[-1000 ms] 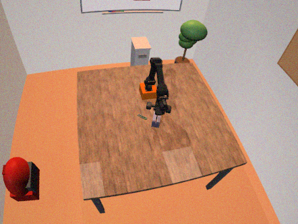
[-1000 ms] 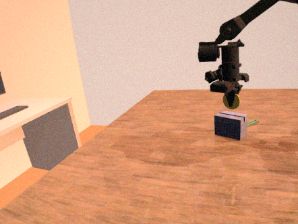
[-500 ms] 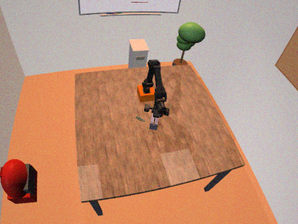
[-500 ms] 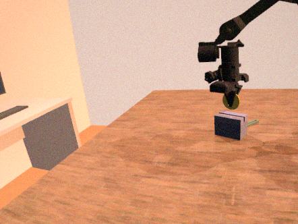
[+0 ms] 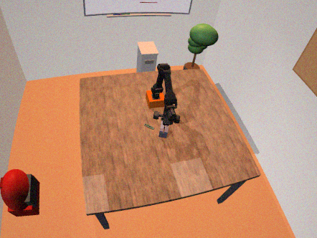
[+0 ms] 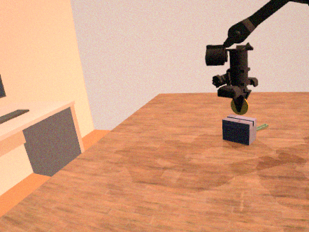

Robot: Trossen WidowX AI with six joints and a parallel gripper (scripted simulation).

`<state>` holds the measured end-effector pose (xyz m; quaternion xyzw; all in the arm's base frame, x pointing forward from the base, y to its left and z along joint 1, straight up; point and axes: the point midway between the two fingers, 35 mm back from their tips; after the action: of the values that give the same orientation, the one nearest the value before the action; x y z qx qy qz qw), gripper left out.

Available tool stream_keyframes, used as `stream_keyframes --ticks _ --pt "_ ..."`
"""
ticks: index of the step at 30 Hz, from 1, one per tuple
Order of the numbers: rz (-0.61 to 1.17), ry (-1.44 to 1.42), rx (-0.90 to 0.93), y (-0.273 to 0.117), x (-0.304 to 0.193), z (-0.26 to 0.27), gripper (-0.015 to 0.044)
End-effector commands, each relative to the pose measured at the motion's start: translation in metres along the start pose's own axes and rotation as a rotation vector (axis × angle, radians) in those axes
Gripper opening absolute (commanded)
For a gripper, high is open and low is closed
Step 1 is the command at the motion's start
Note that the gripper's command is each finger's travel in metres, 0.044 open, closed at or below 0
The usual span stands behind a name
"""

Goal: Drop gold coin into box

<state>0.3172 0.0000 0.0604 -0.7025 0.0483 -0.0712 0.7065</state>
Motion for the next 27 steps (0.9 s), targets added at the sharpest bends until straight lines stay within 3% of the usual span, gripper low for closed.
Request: stream_keyframes --ticks 1,27 --pt "0.006 0.006 -0.001 0.003 -0.002 0.0 0.0" --pt "0.006 0.002 -0.001 0.013 -0.001 0.0 0.0"
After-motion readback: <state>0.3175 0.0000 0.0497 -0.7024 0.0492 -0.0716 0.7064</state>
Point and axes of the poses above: the point midway between the two fingers, 35 mm back from their tips, its own y axis out along the fingers, its own z axis across the jaws, x = y × z, and after that the axes turned 12 degrees about -y, right-handed
